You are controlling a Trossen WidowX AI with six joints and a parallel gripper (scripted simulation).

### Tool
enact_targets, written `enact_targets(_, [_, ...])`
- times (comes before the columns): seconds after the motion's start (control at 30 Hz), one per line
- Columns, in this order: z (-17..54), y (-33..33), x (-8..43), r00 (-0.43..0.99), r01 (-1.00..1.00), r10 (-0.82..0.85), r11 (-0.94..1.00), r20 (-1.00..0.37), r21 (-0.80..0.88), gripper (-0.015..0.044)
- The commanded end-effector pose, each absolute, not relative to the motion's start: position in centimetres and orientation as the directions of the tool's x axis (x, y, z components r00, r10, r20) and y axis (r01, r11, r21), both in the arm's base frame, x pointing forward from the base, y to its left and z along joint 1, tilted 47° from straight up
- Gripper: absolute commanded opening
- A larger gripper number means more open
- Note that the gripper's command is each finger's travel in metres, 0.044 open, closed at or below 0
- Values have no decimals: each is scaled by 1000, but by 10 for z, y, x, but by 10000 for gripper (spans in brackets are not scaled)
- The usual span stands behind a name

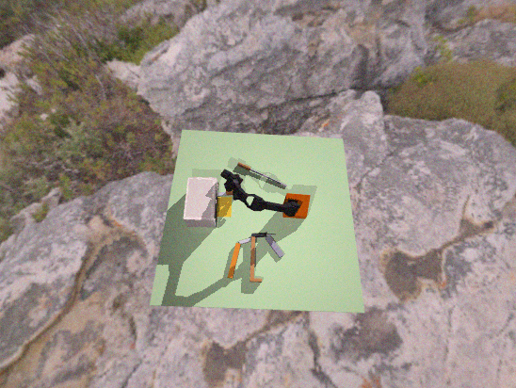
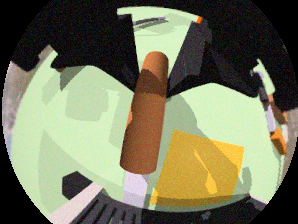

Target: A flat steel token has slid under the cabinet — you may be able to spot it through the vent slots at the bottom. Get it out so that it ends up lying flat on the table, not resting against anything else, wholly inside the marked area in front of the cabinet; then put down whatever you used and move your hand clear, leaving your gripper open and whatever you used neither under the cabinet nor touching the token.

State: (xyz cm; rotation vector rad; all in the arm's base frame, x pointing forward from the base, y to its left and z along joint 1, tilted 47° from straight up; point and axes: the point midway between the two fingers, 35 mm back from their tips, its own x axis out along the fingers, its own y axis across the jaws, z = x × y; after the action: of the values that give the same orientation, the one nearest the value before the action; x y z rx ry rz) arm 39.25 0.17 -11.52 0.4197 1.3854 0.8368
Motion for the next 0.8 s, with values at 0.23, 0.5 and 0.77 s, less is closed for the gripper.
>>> enact_targets(0.23, [-112, 5, 406, -28, -272, 726, 656, -687, 705, 0])
enact_targets(0.5, [-110, 7, 412, -28, -272, 727, 655, -687, 705, 0])
enact_targets(0.77, [-105, 13, 410, -28, -272, 727, 655, -686, 705, 0])
